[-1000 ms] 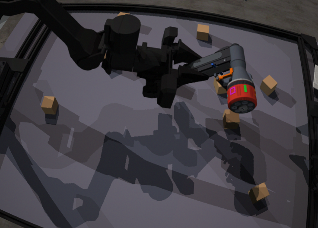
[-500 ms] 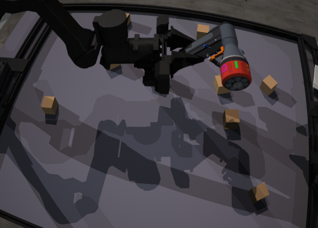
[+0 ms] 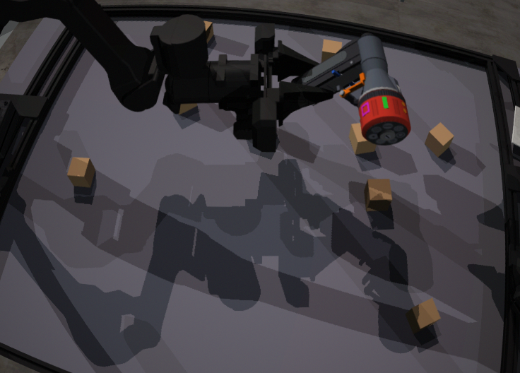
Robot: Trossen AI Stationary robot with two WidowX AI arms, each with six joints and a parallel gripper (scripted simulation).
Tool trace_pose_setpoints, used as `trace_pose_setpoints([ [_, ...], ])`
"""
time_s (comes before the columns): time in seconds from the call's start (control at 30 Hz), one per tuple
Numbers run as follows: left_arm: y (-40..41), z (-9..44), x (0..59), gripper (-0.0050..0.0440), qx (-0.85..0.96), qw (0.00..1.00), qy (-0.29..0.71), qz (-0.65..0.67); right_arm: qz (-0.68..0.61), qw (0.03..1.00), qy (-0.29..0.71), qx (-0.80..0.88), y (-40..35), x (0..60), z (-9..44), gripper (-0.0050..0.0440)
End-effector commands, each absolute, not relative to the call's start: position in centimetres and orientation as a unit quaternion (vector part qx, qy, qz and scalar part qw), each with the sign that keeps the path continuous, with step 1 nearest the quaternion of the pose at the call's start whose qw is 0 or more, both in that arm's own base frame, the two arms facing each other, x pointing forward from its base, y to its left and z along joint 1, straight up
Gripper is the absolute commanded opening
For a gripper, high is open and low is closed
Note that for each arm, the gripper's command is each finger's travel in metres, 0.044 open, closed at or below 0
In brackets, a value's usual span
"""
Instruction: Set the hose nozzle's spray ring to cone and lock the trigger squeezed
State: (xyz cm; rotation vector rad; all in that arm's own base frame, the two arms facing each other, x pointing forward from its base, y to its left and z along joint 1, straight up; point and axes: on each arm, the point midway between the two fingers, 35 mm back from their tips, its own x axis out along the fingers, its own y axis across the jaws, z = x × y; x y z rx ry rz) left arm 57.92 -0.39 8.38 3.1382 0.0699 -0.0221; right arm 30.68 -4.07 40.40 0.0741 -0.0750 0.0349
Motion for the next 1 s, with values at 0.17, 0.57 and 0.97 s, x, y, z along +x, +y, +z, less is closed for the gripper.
trace_pose_setpoints([
  [0.17, -0.3, 8.7, 57.9, 0.0, 1.0, 0.0, 0.023, 0.0, 0.046, 0.993, -0.033, 0.101, -1.3, 32.2, 38.9, 0.04],
  [0.57, -0.3, 8.7, 57.9, 0.0, 1.0, 0.0, 0.023, 0.0, 0.077, 0.982, -0.034, 0.17, 2.0, 33.1, 37.9, 0.04],
  [0.97, -0.3, 8.7, 57.9, 0.0, 1.0, 0.0, 0.023, 0.0, 0.108, 0.964, -0.03, 0.24, 5.6, 33.4, 36.9, 0.04],
])
